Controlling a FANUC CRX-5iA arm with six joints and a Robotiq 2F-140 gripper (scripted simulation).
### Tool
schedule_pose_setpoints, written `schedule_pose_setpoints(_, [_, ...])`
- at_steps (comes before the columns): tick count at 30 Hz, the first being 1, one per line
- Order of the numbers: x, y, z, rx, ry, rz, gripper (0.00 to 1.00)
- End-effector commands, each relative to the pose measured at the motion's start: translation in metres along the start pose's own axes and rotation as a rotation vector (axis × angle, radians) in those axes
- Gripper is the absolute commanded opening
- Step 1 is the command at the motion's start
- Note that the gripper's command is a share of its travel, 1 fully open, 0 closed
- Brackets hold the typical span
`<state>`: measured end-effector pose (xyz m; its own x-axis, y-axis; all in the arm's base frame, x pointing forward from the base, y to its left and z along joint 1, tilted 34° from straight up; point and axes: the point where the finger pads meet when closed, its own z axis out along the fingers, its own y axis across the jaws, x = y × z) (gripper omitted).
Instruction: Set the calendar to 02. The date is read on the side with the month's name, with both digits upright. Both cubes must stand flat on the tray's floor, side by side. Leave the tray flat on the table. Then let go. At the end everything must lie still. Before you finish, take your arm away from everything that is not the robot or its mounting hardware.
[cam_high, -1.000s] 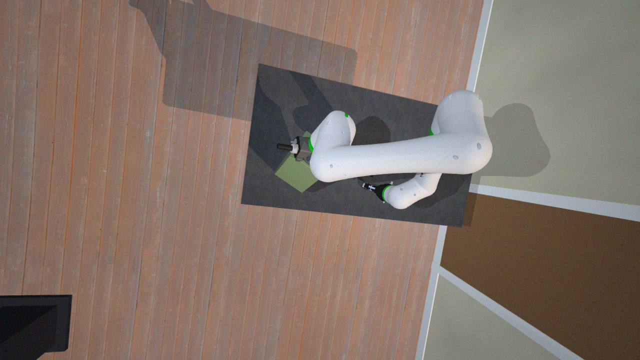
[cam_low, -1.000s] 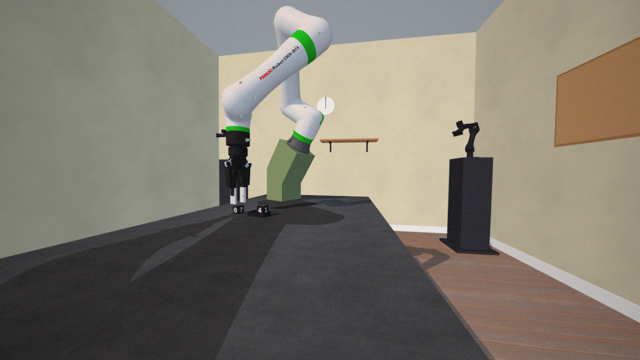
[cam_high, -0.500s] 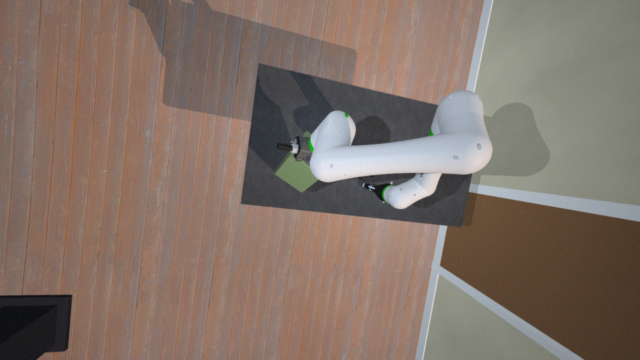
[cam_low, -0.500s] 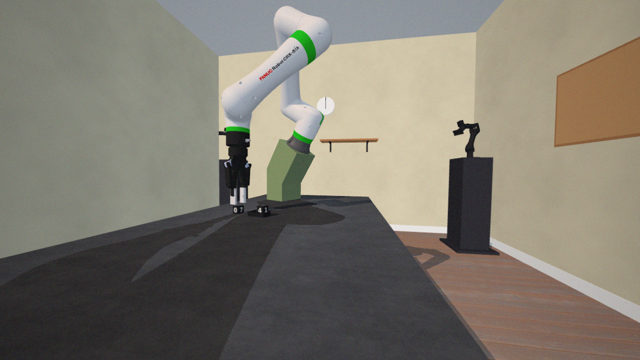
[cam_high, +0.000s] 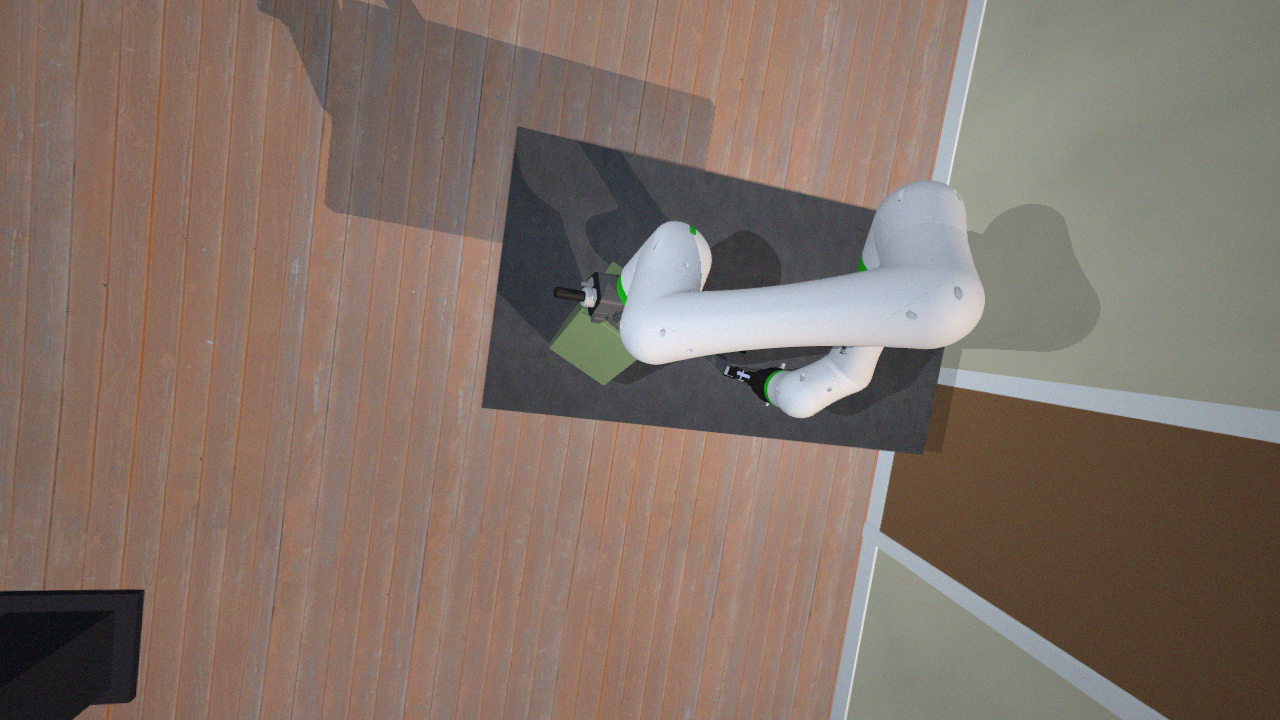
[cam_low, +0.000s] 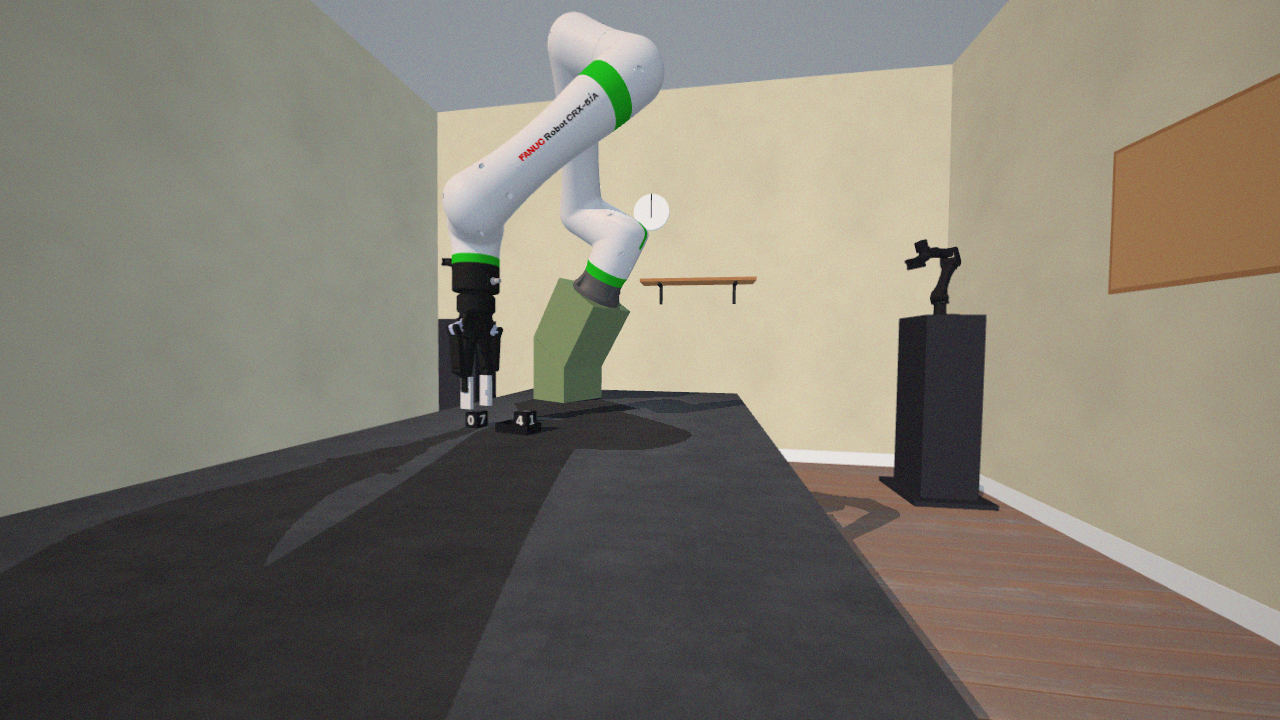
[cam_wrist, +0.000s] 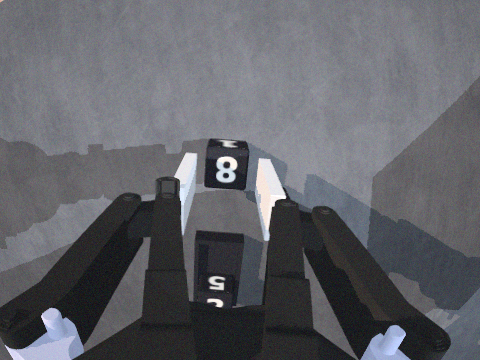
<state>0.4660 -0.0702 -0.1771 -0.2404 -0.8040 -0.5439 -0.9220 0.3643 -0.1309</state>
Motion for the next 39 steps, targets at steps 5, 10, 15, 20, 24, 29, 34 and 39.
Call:
schedule_pose_setpoints(5, [0.000,0.000,0.000,0.000,0.000,0.000,0.29])
schedule_pose_setpoints(10, [0.000,0.000,0.000,0.000,0.000,0.000,0.29])
schedule_pose_setpoints(15, [0.000,0.000,0.000,0.000,0.000,0.000,0.29])
schedule_pose_setpoints(20, [0.000,0.000,0.002,0.000,0.000,0.000,0.29])
schedule_pose_setpoints(24, [0.000,0.000,0.006,0.000,0.000,0.000,0.29])
schedule_pose_setpoints(29, [0.000,0.000,0.013,0.000,0.000,0.000,0.29])
schedule_pose_setpoints(34, [0.000,0.000,0.021,0.000,0.000,0.000,0.29])
schedule_pose_setpoints(39, [0.000,0.000,0.027,0.000,0.000,0.000,0.29])
